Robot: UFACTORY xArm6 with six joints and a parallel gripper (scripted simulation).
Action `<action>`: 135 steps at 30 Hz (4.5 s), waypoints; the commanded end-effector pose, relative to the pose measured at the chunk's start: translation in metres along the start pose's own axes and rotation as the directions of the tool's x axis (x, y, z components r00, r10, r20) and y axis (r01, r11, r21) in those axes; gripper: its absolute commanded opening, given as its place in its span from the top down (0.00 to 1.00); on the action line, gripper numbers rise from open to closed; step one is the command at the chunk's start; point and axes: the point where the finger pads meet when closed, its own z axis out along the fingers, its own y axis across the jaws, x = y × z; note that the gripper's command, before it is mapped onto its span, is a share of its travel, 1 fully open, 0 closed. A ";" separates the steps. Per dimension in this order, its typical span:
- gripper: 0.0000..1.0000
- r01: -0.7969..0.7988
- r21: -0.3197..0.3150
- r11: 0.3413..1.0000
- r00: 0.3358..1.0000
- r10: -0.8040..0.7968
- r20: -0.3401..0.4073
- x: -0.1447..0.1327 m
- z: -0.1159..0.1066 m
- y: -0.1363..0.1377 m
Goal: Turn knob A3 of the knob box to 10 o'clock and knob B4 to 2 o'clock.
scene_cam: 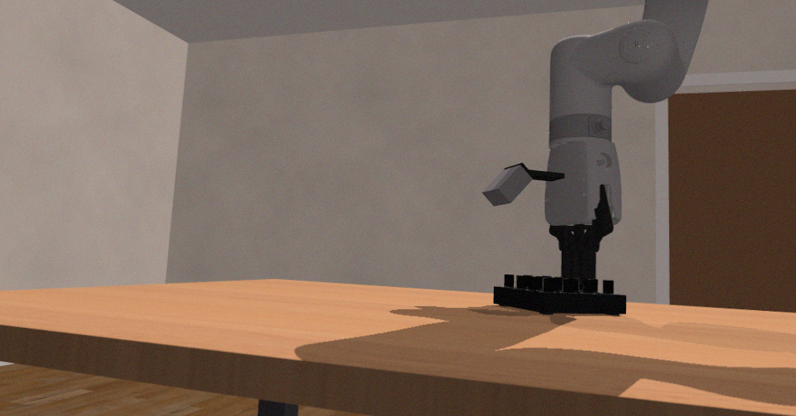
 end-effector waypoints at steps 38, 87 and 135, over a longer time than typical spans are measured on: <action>0.81 -0.001 -0.003 1.000 1.000 0.001 -0.002 0.001 -0.005 0.001; 0.81 0.411 -0.004 0.912 0.912 -0.411 -0.001 0.001 -0.042 0.001; 0.81 0.977 -0.001 -0.215 -0.215 -0.977 0.004 0.002 -0.057 0.000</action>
